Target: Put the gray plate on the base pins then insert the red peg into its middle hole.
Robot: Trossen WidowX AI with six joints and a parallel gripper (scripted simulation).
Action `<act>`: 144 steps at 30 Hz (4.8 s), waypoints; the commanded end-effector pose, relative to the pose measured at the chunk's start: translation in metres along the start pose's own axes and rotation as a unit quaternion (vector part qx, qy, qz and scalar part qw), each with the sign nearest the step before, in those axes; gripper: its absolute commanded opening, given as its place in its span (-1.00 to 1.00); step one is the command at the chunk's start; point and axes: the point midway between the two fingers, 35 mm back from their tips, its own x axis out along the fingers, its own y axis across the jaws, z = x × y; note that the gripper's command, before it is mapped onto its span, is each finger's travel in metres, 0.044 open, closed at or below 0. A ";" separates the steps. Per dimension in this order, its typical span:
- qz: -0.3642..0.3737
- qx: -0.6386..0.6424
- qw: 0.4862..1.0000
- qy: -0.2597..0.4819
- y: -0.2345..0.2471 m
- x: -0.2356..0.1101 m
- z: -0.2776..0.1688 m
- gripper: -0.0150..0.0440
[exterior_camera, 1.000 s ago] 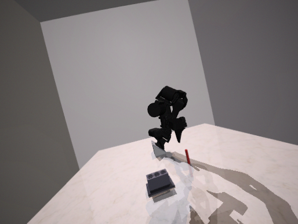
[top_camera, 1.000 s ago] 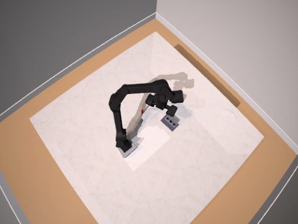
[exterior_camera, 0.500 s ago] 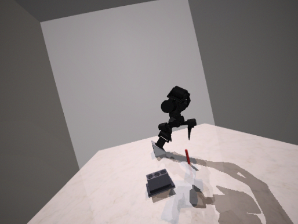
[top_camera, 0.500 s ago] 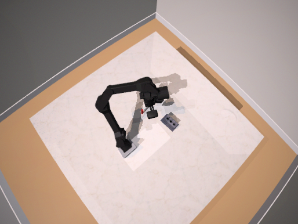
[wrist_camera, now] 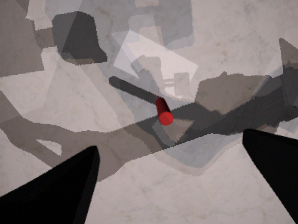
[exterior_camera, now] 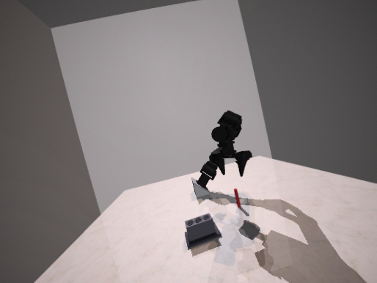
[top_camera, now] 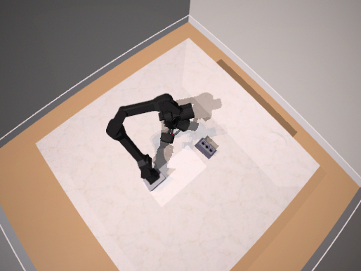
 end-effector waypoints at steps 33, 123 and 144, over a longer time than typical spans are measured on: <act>-0.013 0.051 0.998 0.032 -0.001 0.076 -0.005 1.00; 0.001 0.063 0.998 0.008 0.012 0.028 0.052 -0.49; -0.008 0.053 0.999 0.010 0.012 0.030 0.118 -0.49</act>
